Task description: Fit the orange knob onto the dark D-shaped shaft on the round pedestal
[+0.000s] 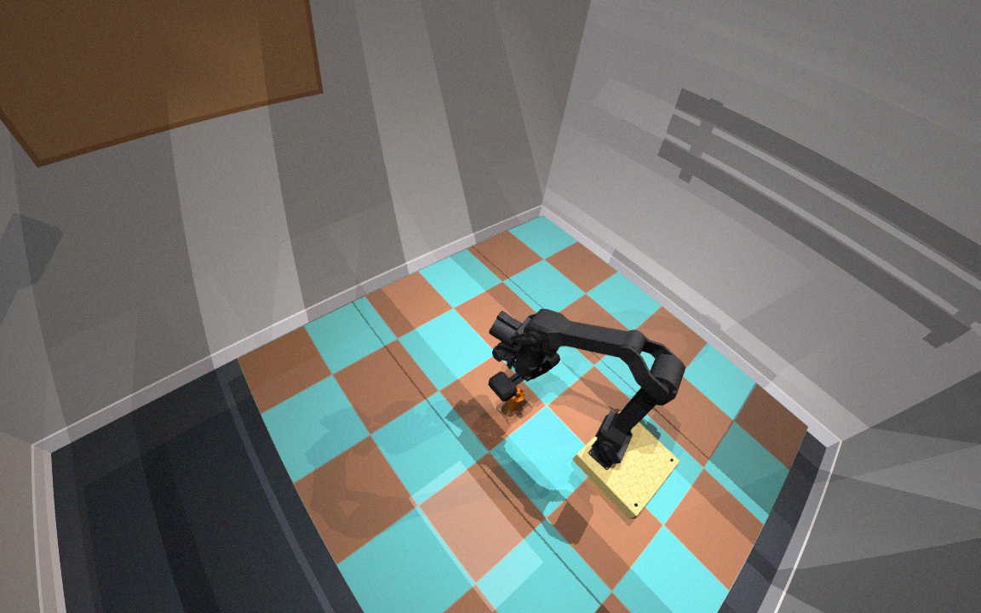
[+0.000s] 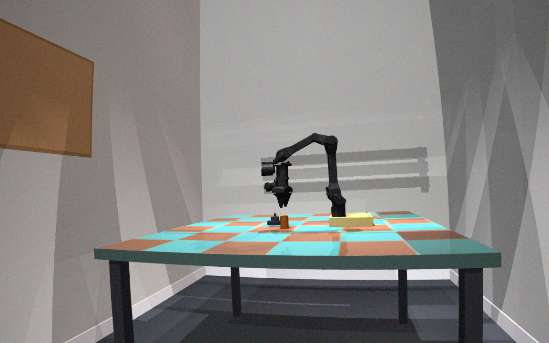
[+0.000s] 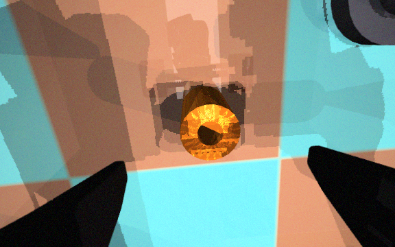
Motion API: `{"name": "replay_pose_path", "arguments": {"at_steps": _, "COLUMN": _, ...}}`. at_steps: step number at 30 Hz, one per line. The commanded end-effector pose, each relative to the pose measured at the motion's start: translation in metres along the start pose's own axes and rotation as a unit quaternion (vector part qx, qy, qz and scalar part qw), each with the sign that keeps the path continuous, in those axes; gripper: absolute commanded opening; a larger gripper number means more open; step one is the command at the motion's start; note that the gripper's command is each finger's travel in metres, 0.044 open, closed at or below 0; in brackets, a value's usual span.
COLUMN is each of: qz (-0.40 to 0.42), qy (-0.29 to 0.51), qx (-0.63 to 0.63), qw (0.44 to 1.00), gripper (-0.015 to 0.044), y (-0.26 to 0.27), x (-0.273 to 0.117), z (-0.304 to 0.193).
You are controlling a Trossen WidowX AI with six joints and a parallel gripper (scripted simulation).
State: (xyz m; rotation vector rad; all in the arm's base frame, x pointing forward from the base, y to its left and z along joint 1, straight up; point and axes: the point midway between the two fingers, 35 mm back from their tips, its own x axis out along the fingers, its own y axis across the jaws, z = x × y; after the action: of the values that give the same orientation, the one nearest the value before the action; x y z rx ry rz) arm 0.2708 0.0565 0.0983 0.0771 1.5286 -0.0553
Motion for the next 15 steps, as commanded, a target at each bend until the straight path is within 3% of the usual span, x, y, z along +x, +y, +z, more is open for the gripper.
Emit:
{"name": "replay_pose_path", "arguments": {"at_steps": 1, "qz": -0.004, "qy": 0.006, "qx": 0.003, "qw": 1.000, "gripper": 0.0440, "y": -0.001, "x": 0.010, "z": -0.001}}
{"name": "replay_pose_path", "arguments": {"at_steps": 15, "qz": -0.004, "qy": 0.006, "qx": 0.003, "qw": 1.000, "gripper": 0.0440, "y": -0.001, "x": 0.033, "z": -0.001}}
